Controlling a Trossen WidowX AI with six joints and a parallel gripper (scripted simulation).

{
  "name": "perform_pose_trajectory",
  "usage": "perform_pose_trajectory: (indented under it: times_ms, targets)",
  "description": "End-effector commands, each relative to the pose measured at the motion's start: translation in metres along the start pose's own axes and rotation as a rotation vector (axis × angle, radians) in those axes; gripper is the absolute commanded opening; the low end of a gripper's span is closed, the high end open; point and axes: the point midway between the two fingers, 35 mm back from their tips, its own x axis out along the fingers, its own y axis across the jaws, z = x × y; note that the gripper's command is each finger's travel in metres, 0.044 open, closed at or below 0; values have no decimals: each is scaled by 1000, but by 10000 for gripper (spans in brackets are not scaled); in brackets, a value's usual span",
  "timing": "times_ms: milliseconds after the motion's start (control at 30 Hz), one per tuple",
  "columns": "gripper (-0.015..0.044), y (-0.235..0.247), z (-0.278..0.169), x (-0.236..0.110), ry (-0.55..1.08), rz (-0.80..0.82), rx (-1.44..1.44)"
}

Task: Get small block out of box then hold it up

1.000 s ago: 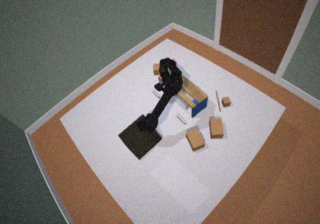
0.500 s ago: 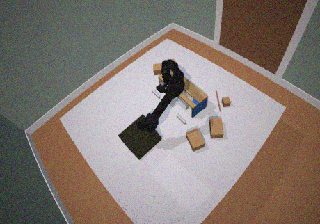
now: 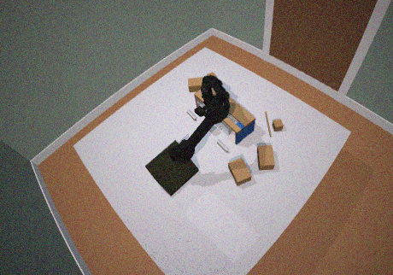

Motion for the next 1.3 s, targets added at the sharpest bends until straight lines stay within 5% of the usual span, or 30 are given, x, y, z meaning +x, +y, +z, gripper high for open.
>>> perform_pose_trajectory:
  times_ms: [0,1267]
  targets:
    - [400,0,8,2,-3,2,-4]
    - [400,0,72,15,-6,2,-5]
